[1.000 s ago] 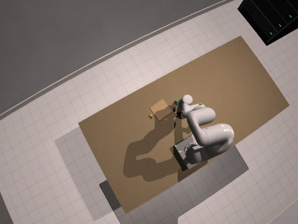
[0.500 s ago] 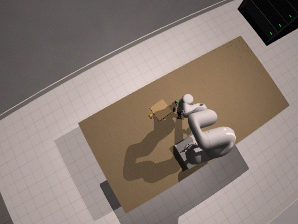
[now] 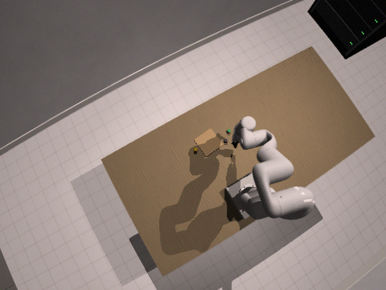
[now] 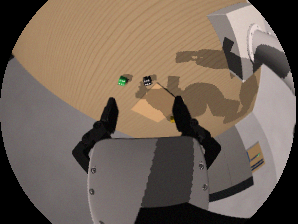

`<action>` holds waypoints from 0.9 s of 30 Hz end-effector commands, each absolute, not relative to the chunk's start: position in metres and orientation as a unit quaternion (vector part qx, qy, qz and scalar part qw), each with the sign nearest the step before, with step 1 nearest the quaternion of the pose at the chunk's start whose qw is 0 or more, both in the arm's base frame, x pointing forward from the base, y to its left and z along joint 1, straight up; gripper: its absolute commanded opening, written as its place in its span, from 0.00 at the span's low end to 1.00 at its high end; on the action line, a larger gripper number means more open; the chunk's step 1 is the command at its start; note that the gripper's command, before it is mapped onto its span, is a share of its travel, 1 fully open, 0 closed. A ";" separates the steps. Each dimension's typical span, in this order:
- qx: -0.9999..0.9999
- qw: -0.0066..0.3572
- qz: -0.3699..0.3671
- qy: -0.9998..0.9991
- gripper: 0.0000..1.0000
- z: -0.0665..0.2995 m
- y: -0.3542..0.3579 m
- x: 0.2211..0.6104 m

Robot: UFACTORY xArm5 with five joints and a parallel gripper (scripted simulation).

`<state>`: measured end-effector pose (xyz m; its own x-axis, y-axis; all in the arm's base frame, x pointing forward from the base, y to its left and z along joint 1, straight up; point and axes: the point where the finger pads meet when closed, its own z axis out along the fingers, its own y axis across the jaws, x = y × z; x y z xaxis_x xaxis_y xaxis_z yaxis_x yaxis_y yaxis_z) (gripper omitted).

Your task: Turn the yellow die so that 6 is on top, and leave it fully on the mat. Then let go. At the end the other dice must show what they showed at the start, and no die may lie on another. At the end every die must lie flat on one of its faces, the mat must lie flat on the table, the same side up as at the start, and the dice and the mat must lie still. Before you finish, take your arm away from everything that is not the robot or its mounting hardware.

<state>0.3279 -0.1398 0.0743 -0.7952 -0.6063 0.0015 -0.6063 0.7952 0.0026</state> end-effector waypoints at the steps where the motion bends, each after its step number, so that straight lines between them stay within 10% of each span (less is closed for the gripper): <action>1: 0.320 0.001 -0.001 -0.947 1.00 0.082 -0.140 0.328; 27: 0.155 0.001 -0.001 -0.988 1.00 0.082 -0.236 0.271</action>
